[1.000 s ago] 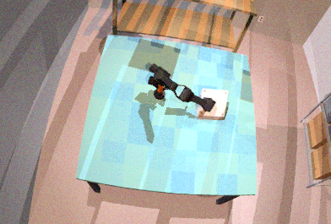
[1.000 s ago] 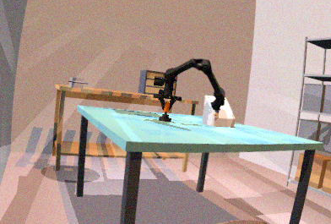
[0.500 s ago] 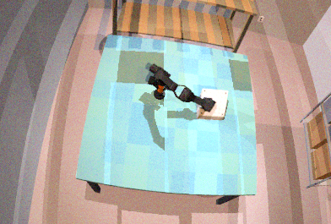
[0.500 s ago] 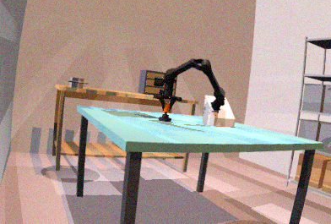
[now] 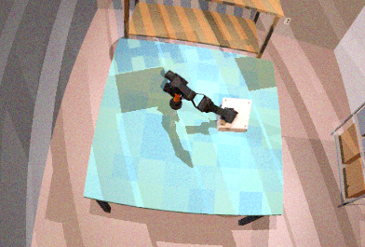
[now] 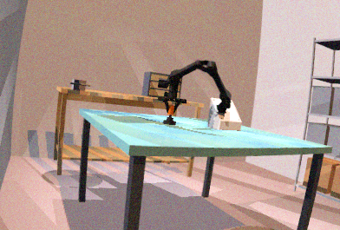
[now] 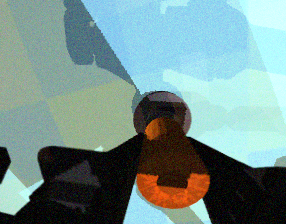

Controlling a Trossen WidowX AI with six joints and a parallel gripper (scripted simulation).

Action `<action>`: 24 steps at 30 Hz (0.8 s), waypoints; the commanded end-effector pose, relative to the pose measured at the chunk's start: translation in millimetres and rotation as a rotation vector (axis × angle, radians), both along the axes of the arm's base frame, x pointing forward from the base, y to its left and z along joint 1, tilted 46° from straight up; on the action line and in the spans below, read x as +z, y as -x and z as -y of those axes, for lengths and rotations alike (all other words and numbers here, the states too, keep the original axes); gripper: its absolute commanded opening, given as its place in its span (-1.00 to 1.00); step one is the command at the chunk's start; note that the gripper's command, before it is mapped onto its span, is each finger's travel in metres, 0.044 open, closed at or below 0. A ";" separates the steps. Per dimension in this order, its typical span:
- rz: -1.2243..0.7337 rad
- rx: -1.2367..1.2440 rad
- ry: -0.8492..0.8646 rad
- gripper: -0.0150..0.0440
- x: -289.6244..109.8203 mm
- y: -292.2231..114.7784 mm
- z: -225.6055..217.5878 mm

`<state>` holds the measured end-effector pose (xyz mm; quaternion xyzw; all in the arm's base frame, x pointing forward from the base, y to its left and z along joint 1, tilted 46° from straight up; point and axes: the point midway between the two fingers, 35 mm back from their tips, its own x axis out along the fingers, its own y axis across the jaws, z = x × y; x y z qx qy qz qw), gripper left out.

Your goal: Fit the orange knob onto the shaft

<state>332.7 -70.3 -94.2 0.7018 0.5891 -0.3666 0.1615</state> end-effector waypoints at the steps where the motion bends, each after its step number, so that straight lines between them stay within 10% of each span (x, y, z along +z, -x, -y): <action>1: -0.088 -0.089 -0.003 -0.49 0.2 -0.7 0.4; 24: -0.096 -0.097 -0.004 -0.49 -2.6 -0.1 -2.7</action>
